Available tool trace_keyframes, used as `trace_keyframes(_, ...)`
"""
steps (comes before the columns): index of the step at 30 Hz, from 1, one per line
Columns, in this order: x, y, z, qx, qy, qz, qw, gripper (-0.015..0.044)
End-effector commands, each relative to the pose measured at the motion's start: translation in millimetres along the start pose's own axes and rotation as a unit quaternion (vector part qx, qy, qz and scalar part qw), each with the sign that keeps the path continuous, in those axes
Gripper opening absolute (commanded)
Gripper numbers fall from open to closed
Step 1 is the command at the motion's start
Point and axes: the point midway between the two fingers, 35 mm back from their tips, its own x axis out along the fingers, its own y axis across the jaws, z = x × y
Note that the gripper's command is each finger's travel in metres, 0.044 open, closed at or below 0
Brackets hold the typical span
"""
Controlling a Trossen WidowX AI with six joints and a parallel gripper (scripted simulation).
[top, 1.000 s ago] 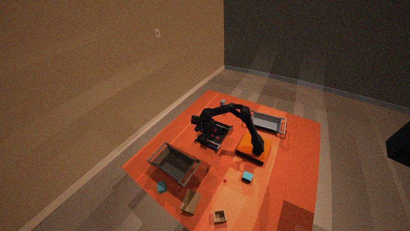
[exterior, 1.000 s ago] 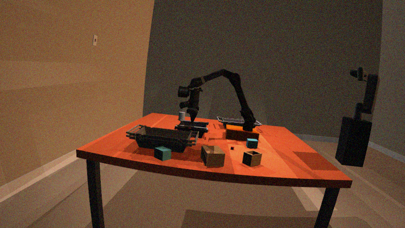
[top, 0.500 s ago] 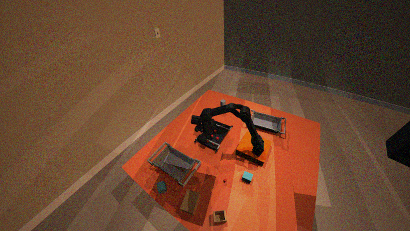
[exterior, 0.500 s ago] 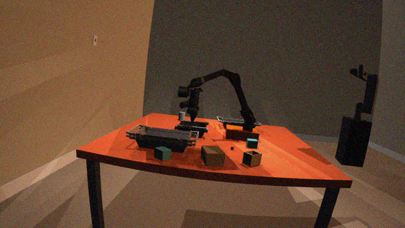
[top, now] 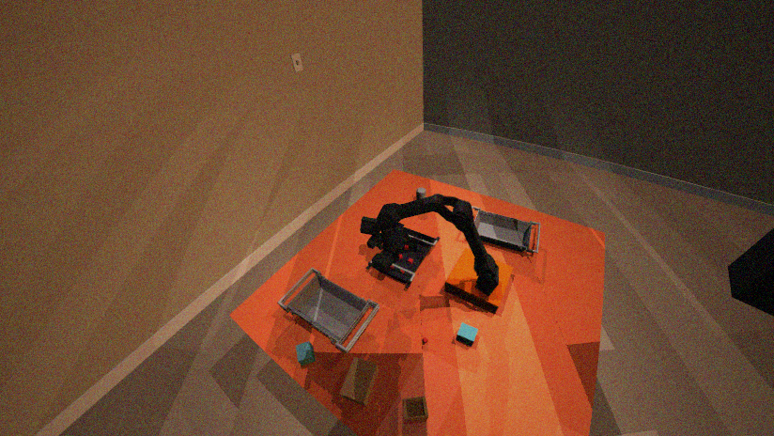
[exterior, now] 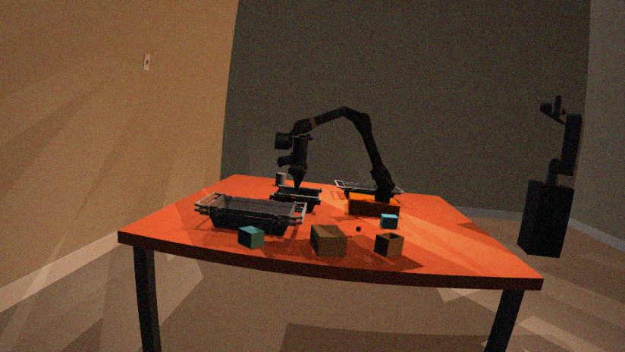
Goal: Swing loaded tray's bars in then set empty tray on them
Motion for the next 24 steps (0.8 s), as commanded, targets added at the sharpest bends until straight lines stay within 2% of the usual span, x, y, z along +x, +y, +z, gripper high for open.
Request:
trace_keyframes(1,-25,1,3,0.000,-0.004,0.001,1.000,0.0289)
trace_keyframes(5,-72,0,0,0.000,-0.004,0.001,1.000,0.0394)
trace_keyframes(7,-85,-1,-2,0.000,-0.004,0.001,1.000,0.0440)
trace_keyframes(8,-54,-1,2,0.001,-0.001,0.000,1.000,0.0440)
trace_keyframes(11,-52,-25,1,0.054,0.002,0.001,0.999,0.0440)
trace_keyframes(16,-46,-108,-15,0.244,0.011,0.003,0.970,0.0440)
trace_keyframes(20,-42,-169,-35,0.396,0.011,0.004,0.918,0.0440)
trace_keyframes(24,-38,-227,-65,0.543,0.008,0.003,0.840,0.0440)
